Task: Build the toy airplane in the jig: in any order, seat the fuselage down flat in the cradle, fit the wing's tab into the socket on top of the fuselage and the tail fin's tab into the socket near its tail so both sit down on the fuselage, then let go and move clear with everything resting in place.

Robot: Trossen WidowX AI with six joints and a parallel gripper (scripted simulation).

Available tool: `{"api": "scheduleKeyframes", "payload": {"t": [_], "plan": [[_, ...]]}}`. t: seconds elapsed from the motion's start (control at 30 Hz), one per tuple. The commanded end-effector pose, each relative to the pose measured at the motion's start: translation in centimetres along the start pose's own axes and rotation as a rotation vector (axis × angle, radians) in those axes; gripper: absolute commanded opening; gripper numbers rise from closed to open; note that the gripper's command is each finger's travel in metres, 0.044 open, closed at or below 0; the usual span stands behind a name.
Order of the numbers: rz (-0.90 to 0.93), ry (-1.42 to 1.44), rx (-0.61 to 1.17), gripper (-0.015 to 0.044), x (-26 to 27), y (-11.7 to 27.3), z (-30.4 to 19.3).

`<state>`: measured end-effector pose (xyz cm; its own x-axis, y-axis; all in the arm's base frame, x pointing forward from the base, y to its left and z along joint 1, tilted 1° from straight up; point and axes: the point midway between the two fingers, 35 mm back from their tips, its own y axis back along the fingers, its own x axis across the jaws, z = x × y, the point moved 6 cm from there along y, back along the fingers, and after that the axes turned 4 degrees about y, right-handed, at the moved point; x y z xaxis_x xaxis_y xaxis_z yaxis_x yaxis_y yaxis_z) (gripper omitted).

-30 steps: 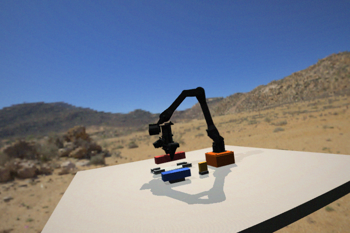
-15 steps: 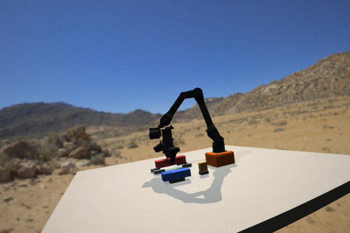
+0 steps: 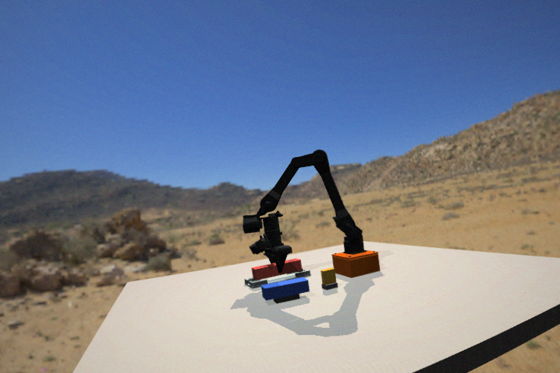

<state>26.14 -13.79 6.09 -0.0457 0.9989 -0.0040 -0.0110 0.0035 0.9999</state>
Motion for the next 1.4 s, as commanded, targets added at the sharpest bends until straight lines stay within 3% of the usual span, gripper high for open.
{"api": "scheduleKeyframes", "payload": {"t": [0.0, 0.53, 0.77, 1.0, 1.37], "plan": [[-0.001, 0.000, -0.001, 0.0017, 0.0, 0.1, 0.0], [-0.001, 0.000, -0.001, 0.0437, 0.0, 0.1, 0.0], [-0.001, 0.000, -0.001, 0.0440, 0.0, 0.3, 0.1], [-0.005, 0.004, -0.004, 0.0440, 0.0, 10.4, 0.0], [-0.005, -0.110, -0.005, 0.0440, -0.3, 10.8, 0.7]]}}
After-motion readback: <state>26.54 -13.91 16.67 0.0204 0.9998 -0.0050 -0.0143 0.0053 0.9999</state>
